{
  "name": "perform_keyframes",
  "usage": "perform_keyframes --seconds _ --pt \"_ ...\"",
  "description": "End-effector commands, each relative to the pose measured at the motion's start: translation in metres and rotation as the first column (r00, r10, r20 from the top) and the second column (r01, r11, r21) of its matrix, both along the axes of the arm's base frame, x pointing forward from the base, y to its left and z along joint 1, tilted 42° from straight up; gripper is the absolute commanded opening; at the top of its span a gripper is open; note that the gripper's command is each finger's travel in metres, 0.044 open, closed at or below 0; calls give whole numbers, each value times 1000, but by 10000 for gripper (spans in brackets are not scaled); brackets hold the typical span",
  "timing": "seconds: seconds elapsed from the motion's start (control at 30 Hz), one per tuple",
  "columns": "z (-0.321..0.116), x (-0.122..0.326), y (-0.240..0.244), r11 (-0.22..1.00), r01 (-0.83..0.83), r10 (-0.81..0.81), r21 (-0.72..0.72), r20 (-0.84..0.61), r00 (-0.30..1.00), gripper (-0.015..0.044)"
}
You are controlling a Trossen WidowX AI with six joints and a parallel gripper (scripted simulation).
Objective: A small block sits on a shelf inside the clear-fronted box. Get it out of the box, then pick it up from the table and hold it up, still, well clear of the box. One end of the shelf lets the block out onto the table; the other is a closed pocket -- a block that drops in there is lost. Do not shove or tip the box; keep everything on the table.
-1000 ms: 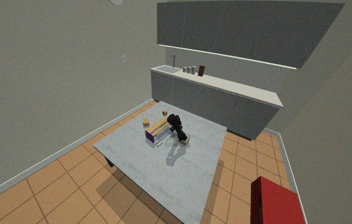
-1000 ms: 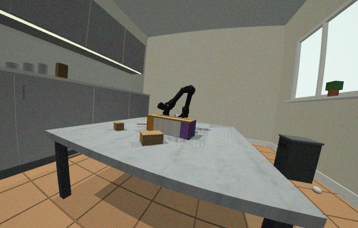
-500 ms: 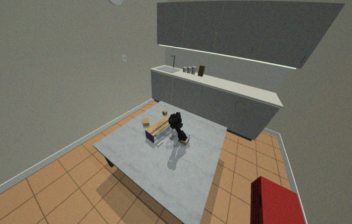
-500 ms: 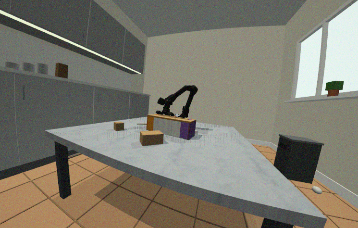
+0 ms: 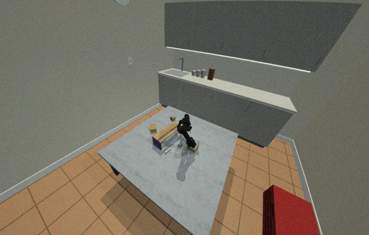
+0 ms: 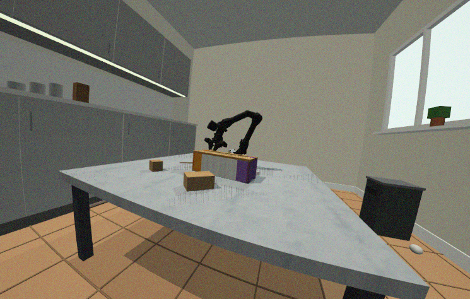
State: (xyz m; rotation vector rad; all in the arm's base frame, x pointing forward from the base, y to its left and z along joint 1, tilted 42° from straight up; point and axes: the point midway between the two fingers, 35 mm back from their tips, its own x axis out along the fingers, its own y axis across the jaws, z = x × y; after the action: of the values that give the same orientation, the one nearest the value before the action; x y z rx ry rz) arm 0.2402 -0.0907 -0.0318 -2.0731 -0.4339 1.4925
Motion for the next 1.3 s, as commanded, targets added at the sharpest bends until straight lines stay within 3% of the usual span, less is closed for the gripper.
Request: perform_keyframes --seconds 0.0,0.37,1.27 --pt "8 5 -25 997 49 -49 -65 -2 999 0" --pt "44 13 -45 960 280 -278 -5 -133 951 0" --pt "44 13 -45 959 284 -282 -4 -135 950 0"
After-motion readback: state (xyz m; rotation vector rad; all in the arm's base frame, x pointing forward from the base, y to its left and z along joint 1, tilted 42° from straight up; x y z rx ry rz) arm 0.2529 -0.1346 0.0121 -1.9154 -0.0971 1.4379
